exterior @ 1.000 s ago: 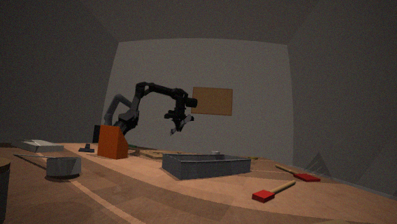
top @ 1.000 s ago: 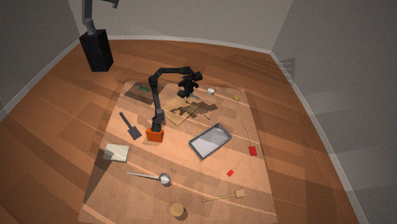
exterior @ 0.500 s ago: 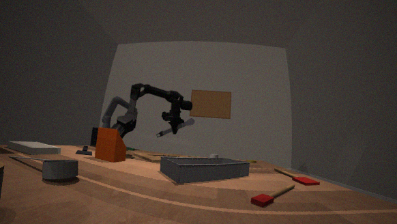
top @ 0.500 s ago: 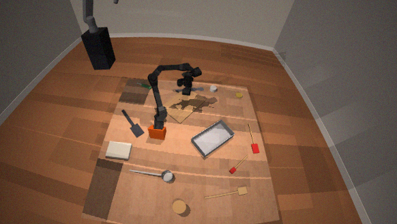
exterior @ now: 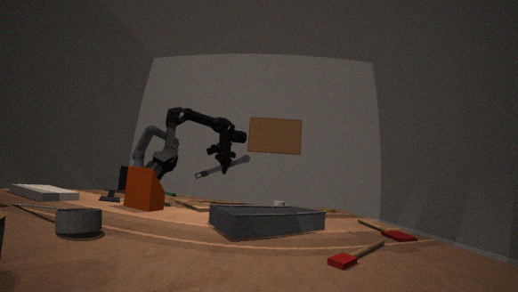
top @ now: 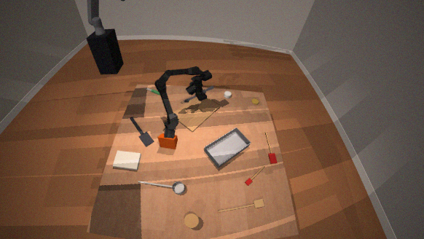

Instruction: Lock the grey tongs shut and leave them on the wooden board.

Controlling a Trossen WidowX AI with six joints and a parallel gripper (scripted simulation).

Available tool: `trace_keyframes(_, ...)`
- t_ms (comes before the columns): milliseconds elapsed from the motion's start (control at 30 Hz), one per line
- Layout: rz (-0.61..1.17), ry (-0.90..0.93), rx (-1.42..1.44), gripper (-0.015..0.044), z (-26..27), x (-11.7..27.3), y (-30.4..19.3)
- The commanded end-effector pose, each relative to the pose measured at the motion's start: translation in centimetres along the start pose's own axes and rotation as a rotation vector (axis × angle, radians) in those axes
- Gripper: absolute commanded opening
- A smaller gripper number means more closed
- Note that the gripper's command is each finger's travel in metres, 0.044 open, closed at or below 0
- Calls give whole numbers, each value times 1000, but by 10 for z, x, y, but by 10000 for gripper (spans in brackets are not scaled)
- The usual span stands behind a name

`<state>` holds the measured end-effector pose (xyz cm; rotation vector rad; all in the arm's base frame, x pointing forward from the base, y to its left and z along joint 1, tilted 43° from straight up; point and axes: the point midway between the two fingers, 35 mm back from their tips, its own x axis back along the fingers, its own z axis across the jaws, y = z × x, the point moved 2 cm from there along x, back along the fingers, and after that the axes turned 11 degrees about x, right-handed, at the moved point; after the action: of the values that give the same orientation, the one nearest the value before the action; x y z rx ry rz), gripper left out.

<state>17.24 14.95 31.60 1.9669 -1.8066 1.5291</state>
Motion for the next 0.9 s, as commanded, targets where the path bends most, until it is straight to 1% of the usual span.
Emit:
trace_keyframes(0,7,-4,175,-150,-5,1,4)
trace_keyframes(500,16,9,214,-150,-5,0,5)
trace_keyframes(867,141,132,328,-150,-3,-15,10)
